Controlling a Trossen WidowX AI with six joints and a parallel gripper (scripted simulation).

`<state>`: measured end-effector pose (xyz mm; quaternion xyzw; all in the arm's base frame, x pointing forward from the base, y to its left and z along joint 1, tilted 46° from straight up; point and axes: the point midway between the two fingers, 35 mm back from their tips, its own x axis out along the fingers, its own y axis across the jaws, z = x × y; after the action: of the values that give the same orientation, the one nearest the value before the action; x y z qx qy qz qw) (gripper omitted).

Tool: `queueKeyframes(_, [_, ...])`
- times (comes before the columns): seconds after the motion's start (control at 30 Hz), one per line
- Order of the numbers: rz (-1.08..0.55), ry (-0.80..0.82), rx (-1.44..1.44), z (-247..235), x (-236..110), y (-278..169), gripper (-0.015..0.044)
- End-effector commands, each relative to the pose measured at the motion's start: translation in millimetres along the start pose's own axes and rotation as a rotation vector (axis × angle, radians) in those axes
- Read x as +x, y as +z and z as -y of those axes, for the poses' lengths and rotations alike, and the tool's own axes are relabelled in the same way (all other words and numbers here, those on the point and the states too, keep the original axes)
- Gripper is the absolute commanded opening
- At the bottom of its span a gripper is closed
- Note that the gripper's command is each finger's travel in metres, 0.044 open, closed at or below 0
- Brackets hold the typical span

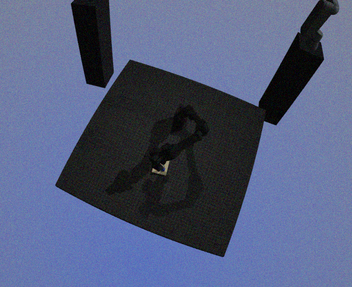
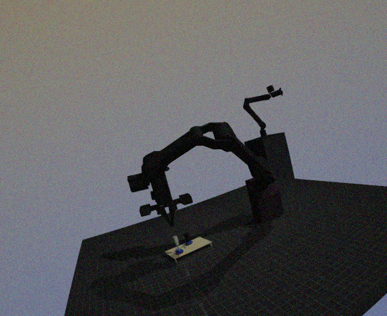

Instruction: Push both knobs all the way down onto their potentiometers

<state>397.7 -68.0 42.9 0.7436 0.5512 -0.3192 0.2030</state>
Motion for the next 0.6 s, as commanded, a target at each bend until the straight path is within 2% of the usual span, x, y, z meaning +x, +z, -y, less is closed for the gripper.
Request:
queueKeyframes(0.0, [0.001, -0.001, 0.141, -1, -4, -4, 0.0000])
queueKeyframes(0.43, [0.003, -0.010, 0.587, -3, -11, -14, 0.0000])
queueKeyframes(0.57, [0.003, -0.010, 0.610, -3, -12, -15, 0.0000])
